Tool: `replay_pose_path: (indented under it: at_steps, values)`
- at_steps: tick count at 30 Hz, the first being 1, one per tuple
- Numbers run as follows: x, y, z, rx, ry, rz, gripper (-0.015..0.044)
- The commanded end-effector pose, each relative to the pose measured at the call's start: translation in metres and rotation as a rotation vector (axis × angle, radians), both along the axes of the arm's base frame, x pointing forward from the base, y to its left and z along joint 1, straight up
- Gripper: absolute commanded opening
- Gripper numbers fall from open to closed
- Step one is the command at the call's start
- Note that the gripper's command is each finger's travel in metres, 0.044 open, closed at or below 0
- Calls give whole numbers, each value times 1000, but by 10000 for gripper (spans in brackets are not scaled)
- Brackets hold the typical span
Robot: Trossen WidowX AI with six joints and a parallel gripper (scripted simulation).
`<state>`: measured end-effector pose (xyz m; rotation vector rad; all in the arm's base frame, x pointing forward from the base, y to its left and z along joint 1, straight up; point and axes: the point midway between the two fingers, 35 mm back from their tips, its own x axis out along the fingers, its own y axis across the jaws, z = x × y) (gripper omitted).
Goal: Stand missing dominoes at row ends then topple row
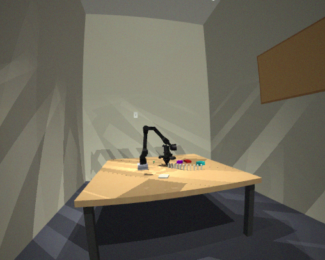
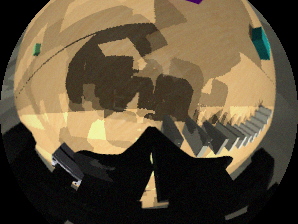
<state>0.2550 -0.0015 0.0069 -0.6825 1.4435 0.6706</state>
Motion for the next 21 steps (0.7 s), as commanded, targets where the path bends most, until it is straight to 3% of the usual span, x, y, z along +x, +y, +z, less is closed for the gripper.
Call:
replay_pose_path:
  at_steps: [1,8,15,21]
  values:
    - [7,-4,-1,-2,3,5,0]
    - [16,-12,0,-3,2,5,0]
    - [29,-22,54,0,-6,3,0]
    - [30,-26,60,-4,1,5,0]
